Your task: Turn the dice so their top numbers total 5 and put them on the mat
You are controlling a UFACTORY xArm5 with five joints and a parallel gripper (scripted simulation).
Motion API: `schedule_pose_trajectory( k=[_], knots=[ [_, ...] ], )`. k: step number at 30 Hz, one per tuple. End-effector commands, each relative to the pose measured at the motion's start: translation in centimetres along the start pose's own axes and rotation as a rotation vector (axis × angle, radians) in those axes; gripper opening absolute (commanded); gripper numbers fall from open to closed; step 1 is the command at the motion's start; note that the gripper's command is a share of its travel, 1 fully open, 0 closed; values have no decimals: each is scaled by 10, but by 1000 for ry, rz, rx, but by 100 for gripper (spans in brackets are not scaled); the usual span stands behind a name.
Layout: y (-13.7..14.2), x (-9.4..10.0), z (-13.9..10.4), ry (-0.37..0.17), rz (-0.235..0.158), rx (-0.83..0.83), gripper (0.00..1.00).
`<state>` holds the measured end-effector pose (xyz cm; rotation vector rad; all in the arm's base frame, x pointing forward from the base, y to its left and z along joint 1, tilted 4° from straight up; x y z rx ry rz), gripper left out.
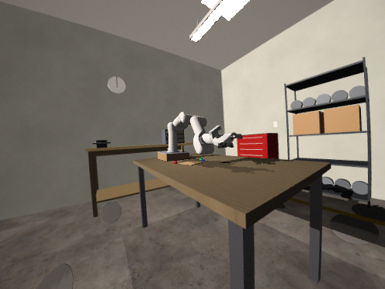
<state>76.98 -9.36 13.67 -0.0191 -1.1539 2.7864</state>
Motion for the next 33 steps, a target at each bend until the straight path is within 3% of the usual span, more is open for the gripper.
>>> schedule_pose_trajectory(
  k=[1,21,23,26,29,32,33],
  knots=[
    [-2,0,2,3,3,0,100],
    [-1,-1,4,-6,-10,-17,100],
    [0,-2,9,-25,-38,-53,100],
    [4,-1,21,-74,-120,-156,100],
    [6,1,27,-93,-161,-205,100],
    [10,7,36,-124,-235,-291,100],
    [10,7,36,-124,-235,-291,100]
  ],
)
Point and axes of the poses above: the point where the finger pads meet when closed, its own x axis back along the fingers, its own y axis across the jaws, z = x × y, the point moved 2 cm from there along x, back along the fingers, and after that the axes turned 13 degrees about -x, right-handed, at the moved point
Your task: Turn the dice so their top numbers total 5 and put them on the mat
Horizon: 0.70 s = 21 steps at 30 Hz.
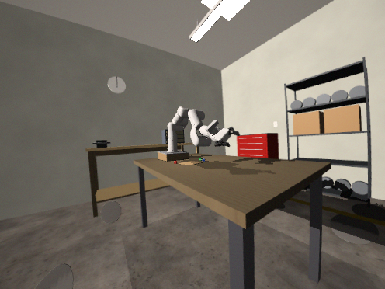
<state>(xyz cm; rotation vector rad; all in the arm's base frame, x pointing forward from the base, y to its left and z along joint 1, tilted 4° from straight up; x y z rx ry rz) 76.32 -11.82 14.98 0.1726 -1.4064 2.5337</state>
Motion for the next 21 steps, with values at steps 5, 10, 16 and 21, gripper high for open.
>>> schedule_pose_trajectory(
  k=[5,10,16,21],
  knots=[
    [6,17,20,-64,-179,-196,100],
    [14,35,29,-83,-284,-313,100],
    [25,63,38,-92,-413,-453,100],
    [34,88,42,-89,-511,-554,100]
  ],
)
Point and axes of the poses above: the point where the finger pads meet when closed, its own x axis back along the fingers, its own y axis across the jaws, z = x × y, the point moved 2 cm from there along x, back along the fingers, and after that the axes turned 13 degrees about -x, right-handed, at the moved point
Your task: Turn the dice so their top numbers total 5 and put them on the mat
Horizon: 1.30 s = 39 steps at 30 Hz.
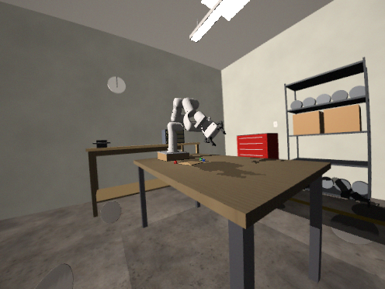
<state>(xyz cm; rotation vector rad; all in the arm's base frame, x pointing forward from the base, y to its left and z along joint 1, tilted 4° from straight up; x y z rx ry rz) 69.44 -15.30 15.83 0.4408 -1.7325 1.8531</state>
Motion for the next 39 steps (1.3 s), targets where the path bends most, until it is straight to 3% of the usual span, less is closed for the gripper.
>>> schedule_pose_trajectory(
  k=[1,11,14,15,19,27,28,29,32,34,36,38,39],
  knots=[
    [14,25,9,4,-110,-119,100],
    [63,82,23,47,-328,-375,100],
    [65,84,23,49,-334,-383,100],
    [84,106,25,74,-405,-467,100],
    [104,127,27,102,-471,-546,100],
    [159,186,27,197,-641,-750,100],
    [160,187,27,199,-643,-753,100],
    [173,201,26,225,-680,-797,100],
    [177,204,25,232,-689,-808,100],
    [204,232,23,289,-762,-895,100],
    [205,233,23,290,-763,-897,100],
    [224,253,20,335,-814,-958,100],
    [224,253,20,335,-814,-958,100]
  ],
)
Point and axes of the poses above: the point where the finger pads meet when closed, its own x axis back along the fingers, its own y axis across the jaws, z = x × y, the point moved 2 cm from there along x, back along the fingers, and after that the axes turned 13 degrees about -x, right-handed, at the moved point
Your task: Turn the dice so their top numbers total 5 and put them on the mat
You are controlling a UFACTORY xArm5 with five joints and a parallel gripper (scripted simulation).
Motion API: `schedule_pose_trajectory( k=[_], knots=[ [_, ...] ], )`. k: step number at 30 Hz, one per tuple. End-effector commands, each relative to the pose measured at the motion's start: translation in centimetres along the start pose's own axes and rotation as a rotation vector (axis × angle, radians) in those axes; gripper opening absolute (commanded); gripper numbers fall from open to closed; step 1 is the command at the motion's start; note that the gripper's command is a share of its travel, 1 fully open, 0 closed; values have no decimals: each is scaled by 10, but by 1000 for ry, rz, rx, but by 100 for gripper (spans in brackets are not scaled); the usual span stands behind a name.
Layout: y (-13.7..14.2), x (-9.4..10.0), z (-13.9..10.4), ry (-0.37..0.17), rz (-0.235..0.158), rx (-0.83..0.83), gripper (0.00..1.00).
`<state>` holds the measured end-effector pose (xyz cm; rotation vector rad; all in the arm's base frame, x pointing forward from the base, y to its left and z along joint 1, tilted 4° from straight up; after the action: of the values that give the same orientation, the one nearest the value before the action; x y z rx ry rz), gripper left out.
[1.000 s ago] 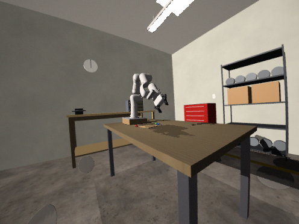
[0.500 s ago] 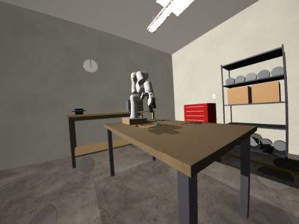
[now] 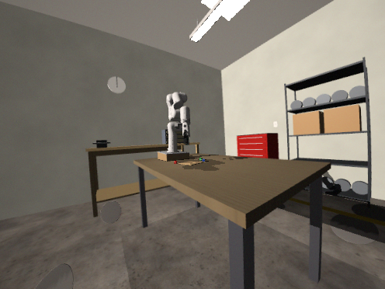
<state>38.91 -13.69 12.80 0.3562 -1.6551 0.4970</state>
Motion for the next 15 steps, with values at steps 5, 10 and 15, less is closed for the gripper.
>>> schedule_pose_trajectory(
  k=[5,10,15],
  knots=[
    [38,7,41,72,-74,-131,100],
    [38,7,41,72,-74,-132,100],
    [38,7,41,72,-74,-132,100]
  ],
)
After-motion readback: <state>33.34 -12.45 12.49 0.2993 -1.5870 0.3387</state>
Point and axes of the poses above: the point where the finger pads meet when closed, its own x axis back along the fingers, its own y axis across the jaws, z = x × y, the point moved 2 cm from there along x, back along the fingers, and after that the axes turned 13 degrees about -x, right-handed, at the moved point
